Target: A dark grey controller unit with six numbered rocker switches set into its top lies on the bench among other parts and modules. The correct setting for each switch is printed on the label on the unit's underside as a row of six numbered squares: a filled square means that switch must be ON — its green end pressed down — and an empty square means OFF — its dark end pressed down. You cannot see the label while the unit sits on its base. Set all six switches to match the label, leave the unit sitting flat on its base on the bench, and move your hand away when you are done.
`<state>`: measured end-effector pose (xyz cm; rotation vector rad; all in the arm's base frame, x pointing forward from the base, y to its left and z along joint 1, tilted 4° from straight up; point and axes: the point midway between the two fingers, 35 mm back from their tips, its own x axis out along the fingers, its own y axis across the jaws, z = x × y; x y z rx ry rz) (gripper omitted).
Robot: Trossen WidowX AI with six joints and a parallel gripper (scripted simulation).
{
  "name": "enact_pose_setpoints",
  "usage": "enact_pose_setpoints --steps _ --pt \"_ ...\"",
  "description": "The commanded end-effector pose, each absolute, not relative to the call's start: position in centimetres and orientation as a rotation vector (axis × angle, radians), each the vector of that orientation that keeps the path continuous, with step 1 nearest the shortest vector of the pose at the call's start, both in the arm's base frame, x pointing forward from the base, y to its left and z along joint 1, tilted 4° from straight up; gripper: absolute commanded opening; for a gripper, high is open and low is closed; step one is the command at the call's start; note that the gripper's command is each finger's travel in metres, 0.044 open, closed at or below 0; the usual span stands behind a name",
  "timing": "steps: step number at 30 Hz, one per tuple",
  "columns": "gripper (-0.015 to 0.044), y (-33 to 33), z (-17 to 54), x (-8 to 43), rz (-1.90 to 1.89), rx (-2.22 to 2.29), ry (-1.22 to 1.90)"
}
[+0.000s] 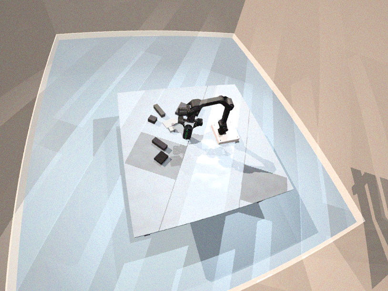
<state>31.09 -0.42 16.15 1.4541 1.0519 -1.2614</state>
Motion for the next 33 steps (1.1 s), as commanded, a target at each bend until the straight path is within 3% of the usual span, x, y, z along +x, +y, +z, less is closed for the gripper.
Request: enact_pose_setpoints --steps 1,33 --pt "0.0338 -0.9 15.6 30.9 -1.276 1.445 1.055" --pt "0.0338 -3.5 15.1 30.4 -1.278 1.442 1.053"
